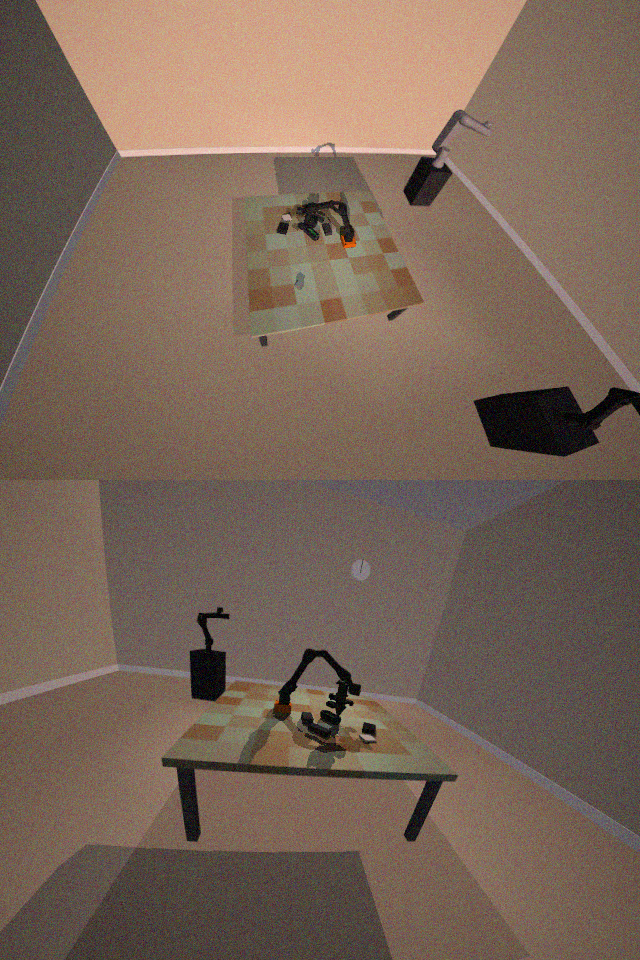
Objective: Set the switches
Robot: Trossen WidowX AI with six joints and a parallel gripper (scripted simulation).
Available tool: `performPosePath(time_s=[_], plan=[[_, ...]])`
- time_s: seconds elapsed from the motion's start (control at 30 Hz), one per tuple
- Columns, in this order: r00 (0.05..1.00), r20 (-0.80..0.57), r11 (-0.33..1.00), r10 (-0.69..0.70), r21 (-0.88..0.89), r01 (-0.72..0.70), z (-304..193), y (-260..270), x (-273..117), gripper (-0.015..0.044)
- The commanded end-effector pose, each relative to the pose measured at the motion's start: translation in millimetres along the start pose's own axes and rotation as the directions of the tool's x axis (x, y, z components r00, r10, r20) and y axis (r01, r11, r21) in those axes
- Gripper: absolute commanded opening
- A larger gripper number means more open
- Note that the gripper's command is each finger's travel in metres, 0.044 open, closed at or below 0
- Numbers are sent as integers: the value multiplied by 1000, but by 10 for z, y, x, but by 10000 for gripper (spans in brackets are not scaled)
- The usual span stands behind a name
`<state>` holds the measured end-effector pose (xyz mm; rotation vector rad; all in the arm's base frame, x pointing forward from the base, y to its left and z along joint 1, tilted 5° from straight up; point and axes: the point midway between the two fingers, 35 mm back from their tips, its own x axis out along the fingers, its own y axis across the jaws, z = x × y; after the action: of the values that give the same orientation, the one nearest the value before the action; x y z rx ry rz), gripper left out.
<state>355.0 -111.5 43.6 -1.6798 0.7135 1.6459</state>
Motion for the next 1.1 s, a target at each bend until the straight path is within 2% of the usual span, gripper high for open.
performPosePath(time_s=[0.0, 0.77, 0.93, 1.07], plan=[[1000, 5, 1000, 6, 2, -6, 9, 12, 71, 0], [1000, 5, 1000, 6, 2, -6, 10, 13, 112, 0], [1000, 5, 1000, 6, 2, -6, 4, 8, -312, 0], [1000, 5, 1000, 6, 2, -6, 6, 9, -336, 0]])
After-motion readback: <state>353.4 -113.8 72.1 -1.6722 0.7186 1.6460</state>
